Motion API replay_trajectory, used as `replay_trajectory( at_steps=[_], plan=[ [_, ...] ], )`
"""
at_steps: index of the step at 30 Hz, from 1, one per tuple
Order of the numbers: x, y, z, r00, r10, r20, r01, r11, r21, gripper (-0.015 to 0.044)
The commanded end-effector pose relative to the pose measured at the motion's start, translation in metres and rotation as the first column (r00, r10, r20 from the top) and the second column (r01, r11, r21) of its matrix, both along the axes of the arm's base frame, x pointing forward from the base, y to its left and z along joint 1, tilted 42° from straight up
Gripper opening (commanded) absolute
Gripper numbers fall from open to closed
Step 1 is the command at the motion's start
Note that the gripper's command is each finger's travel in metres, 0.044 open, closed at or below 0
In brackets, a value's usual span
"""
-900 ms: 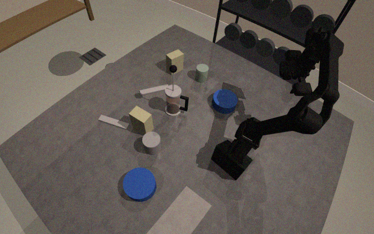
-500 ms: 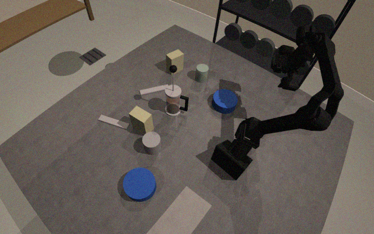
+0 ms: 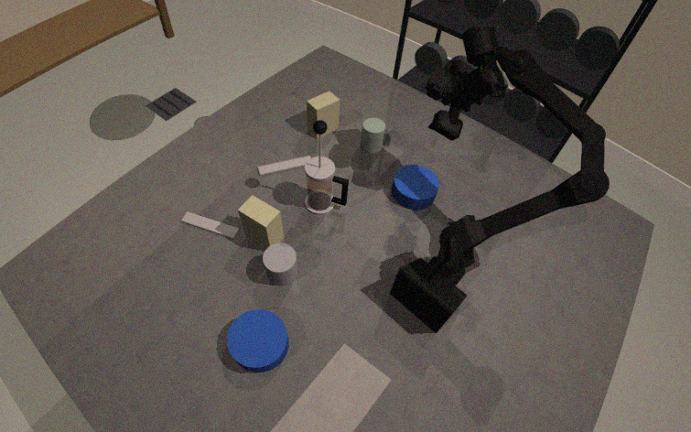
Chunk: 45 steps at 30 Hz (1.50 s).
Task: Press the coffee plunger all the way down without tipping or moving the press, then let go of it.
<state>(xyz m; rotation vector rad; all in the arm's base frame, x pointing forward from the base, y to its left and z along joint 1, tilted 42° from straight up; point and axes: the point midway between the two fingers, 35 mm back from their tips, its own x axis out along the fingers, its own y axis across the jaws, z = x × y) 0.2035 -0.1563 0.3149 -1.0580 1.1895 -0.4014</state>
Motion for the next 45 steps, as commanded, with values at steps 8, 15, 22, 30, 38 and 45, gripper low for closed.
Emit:
replay_trajectory(
  at_steps=[8, 15, 22, 30, 38, 45],
  plan=[
    [0.110, 0.110, -0.051, 0.943, 0.024, 0.333, -0.061, 0.993, 0.100, 0.0440],
    [0.133, 0.206, -0.084, 0.836, 0.014, 0.548, -0.136, 0.974, 0.182, 0.0440],
    [0.130, 0.252, -0.104, 0.765, 0.000, 0.645, -0.193, 0.954, 0.229, 0.0440],
    [0.122, 0.215, -0.145, 0.764, 0.001, 0.646, -0.194, 0.954, 0.228, 0.0440],
    [0.125, 0.212, -0.146, 0.762, -0.002, 0.647, -0.191, 0.955, 0.228, 0.0440],
    [0.134, 0.206, -0.150, 0.763, -0.003, 0.646, -0.190, 0.955, 0.229, 0.0440]
  ],
)
